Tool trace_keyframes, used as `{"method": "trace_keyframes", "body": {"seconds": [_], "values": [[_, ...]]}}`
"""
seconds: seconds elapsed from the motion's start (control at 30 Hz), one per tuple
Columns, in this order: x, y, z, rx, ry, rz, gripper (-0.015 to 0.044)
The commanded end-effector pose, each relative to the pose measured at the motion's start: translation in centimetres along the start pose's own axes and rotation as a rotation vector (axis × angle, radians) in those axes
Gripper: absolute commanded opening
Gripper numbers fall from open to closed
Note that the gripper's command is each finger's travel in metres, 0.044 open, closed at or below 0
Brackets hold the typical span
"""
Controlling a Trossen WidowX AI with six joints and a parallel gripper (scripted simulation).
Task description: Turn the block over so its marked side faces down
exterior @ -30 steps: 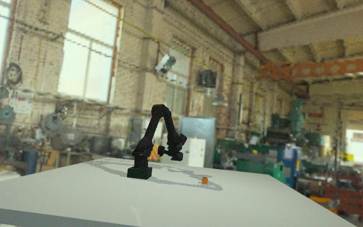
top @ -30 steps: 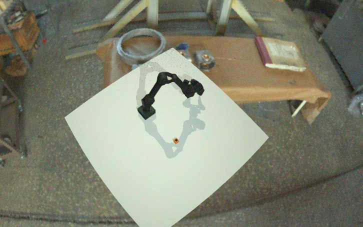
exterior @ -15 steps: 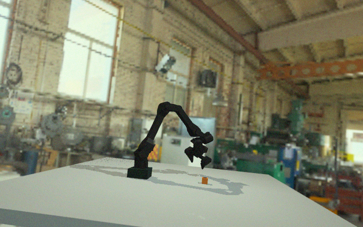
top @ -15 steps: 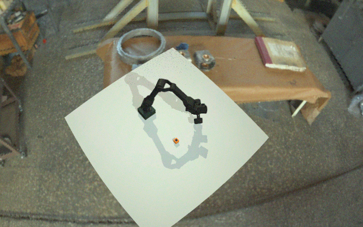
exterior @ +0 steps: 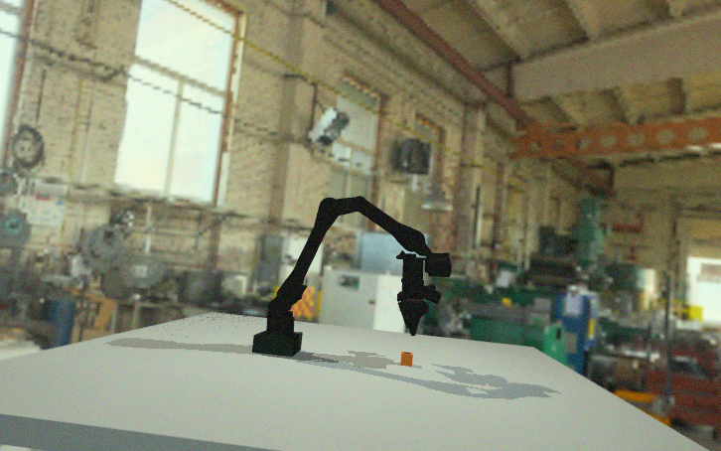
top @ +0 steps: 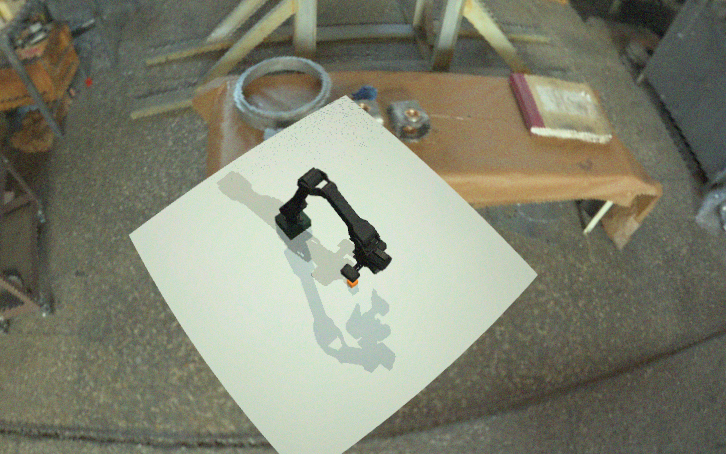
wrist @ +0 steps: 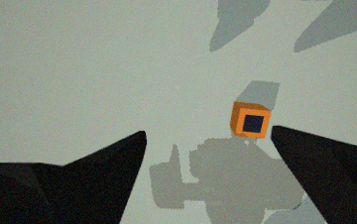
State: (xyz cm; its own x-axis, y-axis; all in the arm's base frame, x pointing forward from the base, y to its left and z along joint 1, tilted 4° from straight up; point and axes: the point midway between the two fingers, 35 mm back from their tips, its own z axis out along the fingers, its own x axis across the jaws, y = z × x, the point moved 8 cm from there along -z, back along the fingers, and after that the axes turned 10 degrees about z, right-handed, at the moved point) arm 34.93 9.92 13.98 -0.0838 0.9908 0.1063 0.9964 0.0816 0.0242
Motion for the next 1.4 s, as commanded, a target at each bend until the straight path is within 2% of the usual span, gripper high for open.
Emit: {"method": "trace_keyframes", "body": {"seconds": [0.0,0.2,0.33,1.37], "values": [[-4.0,0.4,-1.8,0.041,-0.091,0.129,0.0440],[-4.0,0.4,-1.6,0.041,-0.091,0.129,0.0440],[-4.2,0.2,1.7,0.041,-0.091,0.129,0.0440],[-4.6,-0.1,6.2,0.042,-0.091,0.129,0.0440]]}}
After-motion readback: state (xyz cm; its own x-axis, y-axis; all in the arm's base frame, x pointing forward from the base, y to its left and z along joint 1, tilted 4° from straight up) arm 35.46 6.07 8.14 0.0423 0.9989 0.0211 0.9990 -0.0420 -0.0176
